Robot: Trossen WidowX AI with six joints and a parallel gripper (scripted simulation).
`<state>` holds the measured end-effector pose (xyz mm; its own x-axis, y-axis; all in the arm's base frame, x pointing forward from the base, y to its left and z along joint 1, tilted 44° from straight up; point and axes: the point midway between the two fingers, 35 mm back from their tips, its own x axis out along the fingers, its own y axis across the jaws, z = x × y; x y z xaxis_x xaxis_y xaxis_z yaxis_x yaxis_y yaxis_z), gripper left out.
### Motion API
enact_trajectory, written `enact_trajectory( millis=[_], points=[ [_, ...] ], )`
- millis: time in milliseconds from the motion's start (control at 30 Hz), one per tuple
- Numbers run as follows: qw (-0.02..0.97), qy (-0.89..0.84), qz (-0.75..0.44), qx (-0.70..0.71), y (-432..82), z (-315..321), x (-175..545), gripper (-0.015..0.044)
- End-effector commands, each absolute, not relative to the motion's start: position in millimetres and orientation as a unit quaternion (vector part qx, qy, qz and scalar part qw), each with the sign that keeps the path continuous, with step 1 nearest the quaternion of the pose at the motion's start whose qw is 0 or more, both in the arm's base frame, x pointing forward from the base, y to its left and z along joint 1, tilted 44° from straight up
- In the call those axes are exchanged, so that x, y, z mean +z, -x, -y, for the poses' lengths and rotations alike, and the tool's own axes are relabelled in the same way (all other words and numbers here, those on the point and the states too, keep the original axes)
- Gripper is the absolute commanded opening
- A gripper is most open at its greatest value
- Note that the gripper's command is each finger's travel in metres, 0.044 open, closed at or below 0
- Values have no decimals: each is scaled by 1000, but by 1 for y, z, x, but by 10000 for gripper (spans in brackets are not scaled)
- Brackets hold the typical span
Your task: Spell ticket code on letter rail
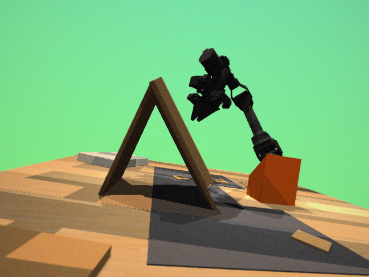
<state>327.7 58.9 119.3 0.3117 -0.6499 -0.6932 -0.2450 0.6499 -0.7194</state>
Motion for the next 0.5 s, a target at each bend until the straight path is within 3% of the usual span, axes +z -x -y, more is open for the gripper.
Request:
enact_trajectory(
  millis=[0,233,467],
  points=[
    [656,541,-526,10,-301,-87,144,263],
    [509,742,-389,198,-257,-117,174,440],
    [505,746,-385,202,-256,-118,175,440]
  ],
)
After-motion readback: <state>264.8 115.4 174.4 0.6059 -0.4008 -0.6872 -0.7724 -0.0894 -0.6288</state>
